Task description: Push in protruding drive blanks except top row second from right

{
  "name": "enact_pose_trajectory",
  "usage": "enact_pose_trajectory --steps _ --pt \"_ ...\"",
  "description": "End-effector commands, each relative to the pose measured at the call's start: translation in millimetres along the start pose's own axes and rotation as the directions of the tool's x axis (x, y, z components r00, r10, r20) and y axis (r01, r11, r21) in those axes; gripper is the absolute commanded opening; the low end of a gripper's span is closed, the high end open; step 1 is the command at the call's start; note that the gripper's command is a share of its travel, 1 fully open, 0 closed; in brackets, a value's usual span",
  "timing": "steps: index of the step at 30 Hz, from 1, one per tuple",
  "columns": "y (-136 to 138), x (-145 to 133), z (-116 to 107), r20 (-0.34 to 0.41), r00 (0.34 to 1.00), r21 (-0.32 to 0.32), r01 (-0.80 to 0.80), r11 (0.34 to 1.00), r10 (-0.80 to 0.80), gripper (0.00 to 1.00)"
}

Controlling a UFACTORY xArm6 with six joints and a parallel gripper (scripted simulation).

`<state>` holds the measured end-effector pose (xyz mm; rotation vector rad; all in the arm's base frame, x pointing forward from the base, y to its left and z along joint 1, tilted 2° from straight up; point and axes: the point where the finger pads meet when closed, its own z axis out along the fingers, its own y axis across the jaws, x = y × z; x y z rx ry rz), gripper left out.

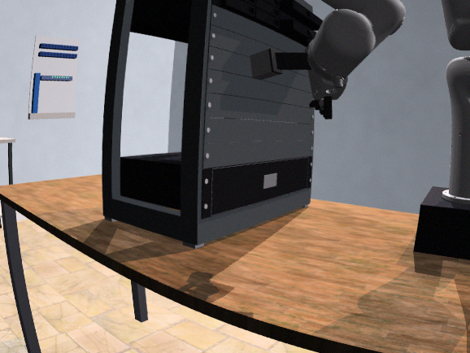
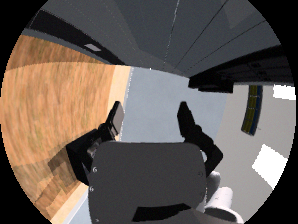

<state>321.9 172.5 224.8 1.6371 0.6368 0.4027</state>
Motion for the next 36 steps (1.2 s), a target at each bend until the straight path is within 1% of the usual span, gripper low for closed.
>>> enact_pose_trajectory --steps 1,14,16,20,23,25,36 --pt "1 1 0 -0.001 1.0 0.001 -0.003 1.0 0.003 1.0" --pt "0 -1 -2 -0.001 1.0 0.001 -0.003 1.0 0.003 1.0" --pt "-2 -11 -9 -0.001 1.0 0.002 -0.003 1.0 0.003 1.0" --pt "-10 -46 -31 -0.001 1.0 0.002 -0.003 1.0 0.003 1.0" --pt "-14 -62 -42 -0.001 1.0 0.001 -0.003 1.0 0.003 1.0" --pt "-15 -66 -44 -0.001 1.0 0.001 -0.003 1.0 0.003 1.0" --pt "-15 -66 -44 0.0 1.0 0.002 -0.003 1.0 0.003 1.0"
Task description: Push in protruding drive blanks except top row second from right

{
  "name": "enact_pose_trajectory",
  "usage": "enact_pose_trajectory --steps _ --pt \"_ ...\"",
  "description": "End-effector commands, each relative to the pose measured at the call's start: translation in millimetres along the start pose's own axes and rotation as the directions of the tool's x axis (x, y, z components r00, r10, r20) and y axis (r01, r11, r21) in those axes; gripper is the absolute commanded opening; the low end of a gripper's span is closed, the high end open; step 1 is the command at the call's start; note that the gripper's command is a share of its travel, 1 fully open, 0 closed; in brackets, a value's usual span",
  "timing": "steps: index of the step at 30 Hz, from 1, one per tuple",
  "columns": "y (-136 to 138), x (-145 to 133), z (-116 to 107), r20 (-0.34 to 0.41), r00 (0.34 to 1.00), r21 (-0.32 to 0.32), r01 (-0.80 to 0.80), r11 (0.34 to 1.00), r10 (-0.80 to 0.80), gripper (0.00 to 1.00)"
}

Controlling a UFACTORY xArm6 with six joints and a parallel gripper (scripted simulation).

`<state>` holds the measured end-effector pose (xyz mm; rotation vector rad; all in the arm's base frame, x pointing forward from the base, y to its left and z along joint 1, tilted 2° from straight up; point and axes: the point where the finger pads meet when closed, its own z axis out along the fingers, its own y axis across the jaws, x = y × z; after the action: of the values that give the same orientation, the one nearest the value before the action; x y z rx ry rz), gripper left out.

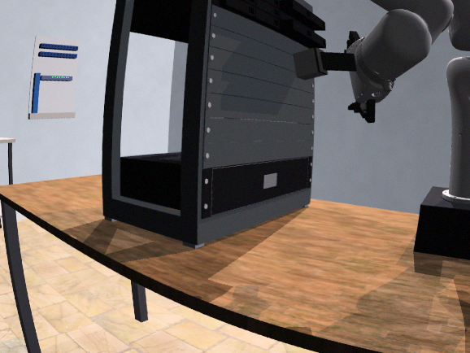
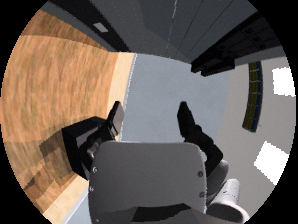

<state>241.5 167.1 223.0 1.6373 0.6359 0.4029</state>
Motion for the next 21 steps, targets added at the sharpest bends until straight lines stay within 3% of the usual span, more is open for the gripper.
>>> enact_pose_trajectory --steps 1,21 --pt "0.4 0.1 -0.8 0.0 1.0 0.003 -0.003 1.0 0.003 1.0" --pt "-3.8 -3.0 -0.3 0.011 1.0 0.034 -0.015 0.999 0.015 1.0"
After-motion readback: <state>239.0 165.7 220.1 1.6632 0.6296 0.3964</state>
